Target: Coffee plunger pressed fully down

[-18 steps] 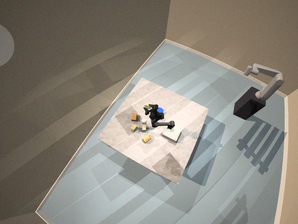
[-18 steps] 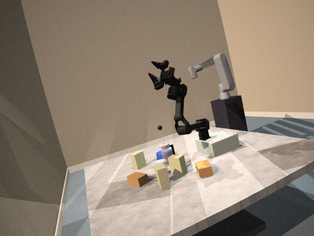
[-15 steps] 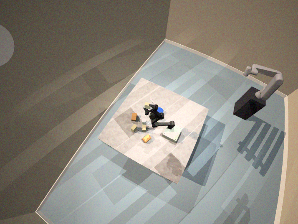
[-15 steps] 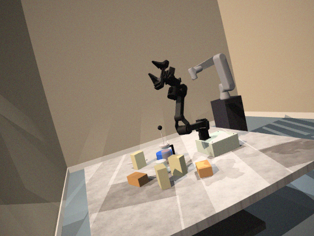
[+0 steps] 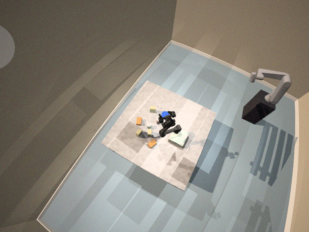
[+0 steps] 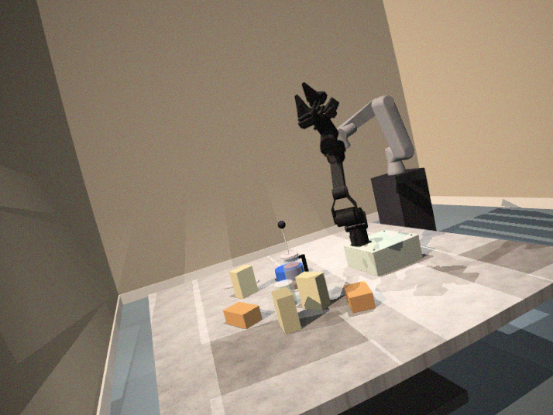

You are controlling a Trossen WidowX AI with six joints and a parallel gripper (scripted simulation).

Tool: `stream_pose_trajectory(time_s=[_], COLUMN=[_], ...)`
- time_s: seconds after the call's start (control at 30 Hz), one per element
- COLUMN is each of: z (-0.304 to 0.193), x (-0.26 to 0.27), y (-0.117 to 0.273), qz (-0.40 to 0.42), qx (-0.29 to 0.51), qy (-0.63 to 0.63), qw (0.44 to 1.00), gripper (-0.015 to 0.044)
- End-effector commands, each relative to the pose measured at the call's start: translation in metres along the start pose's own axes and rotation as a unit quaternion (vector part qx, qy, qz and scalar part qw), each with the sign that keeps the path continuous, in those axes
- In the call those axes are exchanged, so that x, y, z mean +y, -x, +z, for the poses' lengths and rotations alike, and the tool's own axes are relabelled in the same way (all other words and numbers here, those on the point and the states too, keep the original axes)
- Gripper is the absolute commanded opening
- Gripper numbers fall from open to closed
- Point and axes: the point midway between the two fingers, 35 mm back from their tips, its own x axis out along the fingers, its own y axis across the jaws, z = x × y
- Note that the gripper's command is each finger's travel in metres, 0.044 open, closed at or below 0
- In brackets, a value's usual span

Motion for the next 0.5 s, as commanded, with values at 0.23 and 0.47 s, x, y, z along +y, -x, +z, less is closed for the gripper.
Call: stream_pose_trajectory(time_s=[0.23,0.47], z=[-0.014,-0.088], x=[-0.146,-0.188], y=[0.050,0.087], qz=[-0.210,-0.287], qx=[0.022,0.123], qy=[-0.157,-0.269], qw=[0.965,0.911], gripper=[0.0440,0.0440])
